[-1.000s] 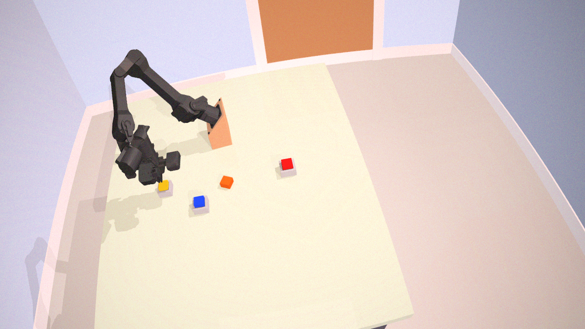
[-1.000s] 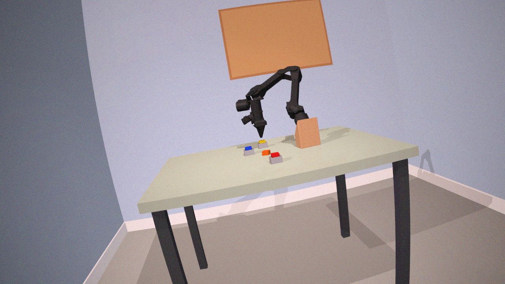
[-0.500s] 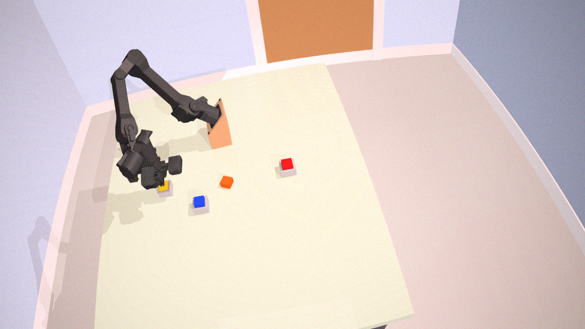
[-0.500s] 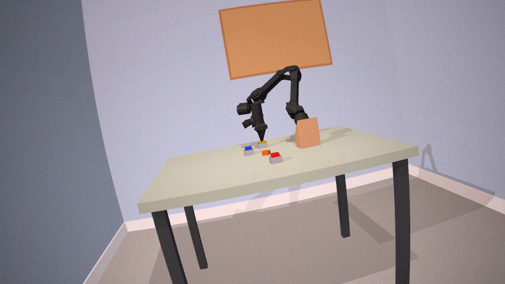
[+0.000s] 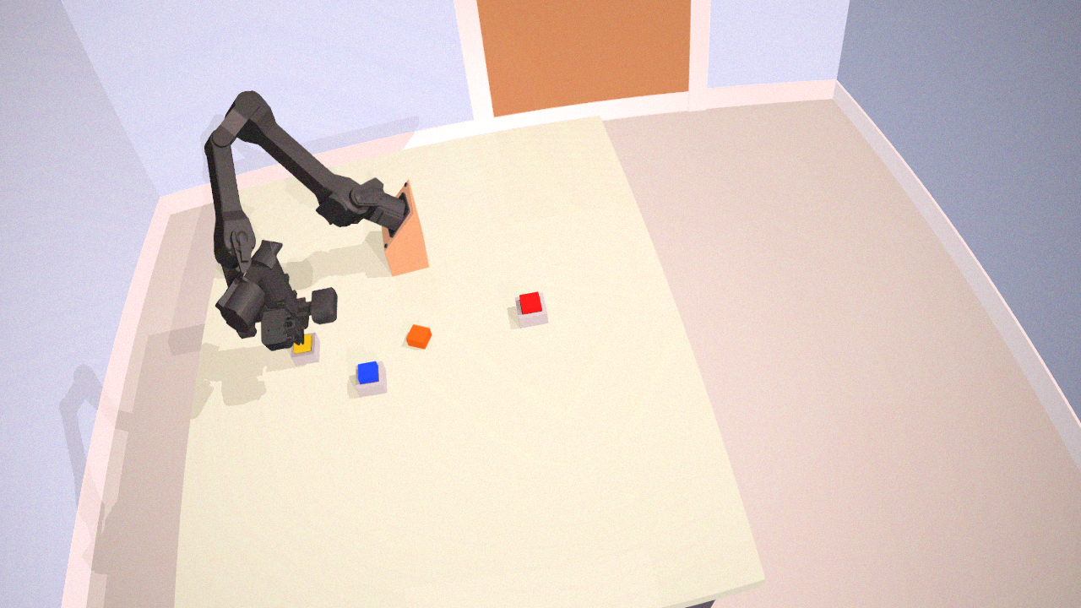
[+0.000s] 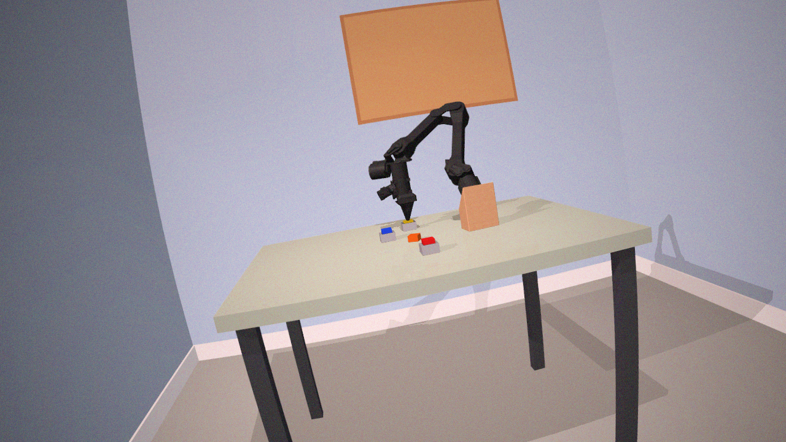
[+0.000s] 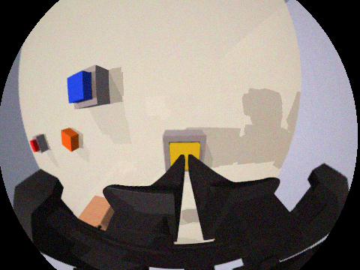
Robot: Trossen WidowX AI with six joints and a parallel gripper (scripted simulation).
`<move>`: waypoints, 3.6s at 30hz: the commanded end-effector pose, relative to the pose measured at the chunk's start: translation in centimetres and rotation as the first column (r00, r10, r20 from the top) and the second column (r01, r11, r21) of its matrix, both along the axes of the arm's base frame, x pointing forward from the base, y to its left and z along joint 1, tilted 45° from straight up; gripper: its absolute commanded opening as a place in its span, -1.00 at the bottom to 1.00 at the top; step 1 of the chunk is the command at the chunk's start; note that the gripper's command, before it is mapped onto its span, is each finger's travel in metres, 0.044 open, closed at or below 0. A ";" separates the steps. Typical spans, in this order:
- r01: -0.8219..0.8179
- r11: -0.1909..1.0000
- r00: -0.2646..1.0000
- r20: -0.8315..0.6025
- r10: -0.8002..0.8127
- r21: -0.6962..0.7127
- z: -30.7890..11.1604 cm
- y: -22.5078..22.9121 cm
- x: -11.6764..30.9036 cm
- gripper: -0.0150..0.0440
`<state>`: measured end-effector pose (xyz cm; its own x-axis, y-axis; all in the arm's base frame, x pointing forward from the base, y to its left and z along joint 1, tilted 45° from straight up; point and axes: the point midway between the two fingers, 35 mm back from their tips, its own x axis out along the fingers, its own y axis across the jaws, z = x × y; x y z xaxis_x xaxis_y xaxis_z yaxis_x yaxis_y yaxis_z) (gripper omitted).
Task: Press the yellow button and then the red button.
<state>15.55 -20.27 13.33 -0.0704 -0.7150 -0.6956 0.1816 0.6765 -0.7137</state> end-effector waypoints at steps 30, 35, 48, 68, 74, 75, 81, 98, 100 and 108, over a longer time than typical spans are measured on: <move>-0.029 0.998 0.999 -0.010 0.030 0.064 4.6 8.3 3.3 -0.42; -0.053 0.990 0.998 -0.022 0.056 0.129 1.8 11.1 6.6 -0.42; -0.032 0.989 0.999 -0.025 0.036 0.145 -9.3 24.3 13.0 -0.42; -0.004 0.999 1.000 0.001 0.004 0.032 -22.3 35.2 8.3 -0.42; -0.004 1.000 1.000 0.002 0.004 0.030 -26.6 31.1 8.0 -0.42; -0.004 1.000 1.000 0.002 0.004 0.029 -26.7 30.9 7.9 -0.42; -0.004 1.000 1.000 0.002 0.004 0.029 -26.8 30.8 7.9 -0.42; -0.004 1.000 1.000 0.002 0.004 0.028 -28.8 28.9 7.8 -0.42; -0.004 1.000 1.000 0.002 0.004 0.028 -29.0 28.7 7.7 -0.42; -0.004 1.000 1.000 0.002 0.004 0.028 -29.1 28.5 7.7 -0.42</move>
<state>23.44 8.50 -15.61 -0.0632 -0.6899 -0.7212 0.1888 0.7013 -0.6874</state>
